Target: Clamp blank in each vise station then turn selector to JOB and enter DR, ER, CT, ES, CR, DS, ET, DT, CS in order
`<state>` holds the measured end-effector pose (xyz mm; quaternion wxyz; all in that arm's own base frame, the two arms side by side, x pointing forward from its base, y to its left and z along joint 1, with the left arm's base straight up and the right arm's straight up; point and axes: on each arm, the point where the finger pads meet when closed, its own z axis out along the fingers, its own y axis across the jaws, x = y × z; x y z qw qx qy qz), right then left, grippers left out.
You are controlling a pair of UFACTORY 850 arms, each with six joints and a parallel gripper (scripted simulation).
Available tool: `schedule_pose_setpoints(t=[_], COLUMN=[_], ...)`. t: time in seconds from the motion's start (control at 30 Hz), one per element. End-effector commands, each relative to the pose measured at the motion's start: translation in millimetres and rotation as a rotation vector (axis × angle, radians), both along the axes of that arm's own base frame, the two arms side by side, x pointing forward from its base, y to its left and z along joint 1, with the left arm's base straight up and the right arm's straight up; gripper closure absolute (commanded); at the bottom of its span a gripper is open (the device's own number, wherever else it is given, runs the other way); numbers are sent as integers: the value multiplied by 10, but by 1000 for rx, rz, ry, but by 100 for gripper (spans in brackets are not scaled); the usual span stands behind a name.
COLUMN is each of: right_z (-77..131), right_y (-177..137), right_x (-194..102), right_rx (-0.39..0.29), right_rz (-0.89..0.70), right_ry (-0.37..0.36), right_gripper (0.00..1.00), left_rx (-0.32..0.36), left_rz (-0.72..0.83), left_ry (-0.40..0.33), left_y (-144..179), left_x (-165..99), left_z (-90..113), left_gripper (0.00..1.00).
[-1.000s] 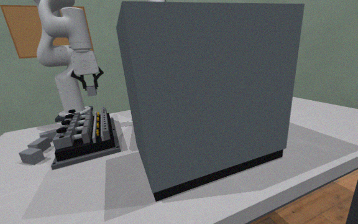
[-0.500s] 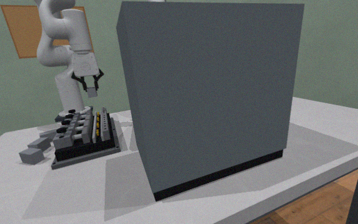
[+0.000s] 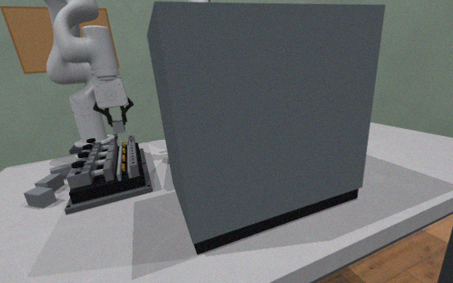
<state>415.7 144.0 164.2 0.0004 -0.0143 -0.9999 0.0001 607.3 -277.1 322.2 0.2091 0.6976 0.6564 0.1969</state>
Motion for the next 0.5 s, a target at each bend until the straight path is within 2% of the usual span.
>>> schedule_pose_setpoints(t=[0.0,0.47], right_z=[-144,-287], right_y=[4,4], right_x=[16,17], right_rx=[1,1], right_rz=[0,0], right_ry=[-2,-2], right_gripper=[100,100], left_rx=[-1,-1], left_rz=[0,0], left_ry=[-2,-2], left_y=[-3,-3], left_x=[5,5], left_z=[12,12], left_gripper=[0,0])
